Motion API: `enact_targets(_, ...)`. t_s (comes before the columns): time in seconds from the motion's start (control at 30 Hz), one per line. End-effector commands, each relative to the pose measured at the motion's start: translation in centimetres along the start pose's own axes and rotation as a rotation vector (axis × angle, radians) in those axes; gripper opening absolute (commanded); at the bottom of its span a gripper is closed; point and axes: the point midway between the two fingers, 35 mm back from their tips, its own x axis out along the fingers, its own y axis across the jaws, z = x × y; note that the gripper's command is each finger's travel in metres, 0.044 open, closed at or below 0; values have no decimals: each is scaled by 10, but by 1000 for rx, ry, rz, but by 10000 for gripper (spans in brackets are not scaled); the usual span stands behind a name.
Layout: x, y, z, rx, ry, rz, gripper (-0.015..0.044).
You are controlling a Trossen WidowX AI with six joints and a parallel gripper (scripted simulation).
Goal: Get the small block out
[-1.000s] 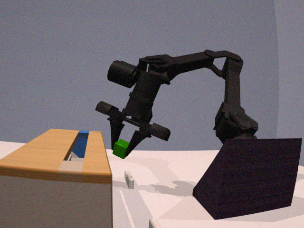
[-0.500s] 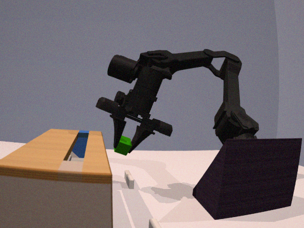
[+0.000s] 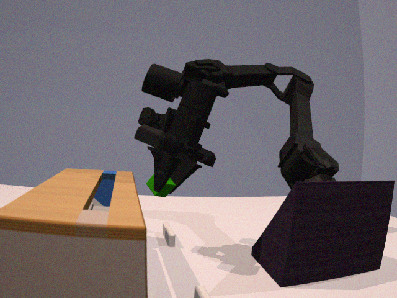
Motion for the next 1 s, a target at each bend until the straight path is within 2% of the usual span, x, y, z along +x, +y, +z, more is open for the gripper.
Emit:
enact_targets(0.0, -4, 1, 0, -189, -7, -10, 0)
enact_targets(0.97, -28, 8, -9, -1431, -10, -95, 0)
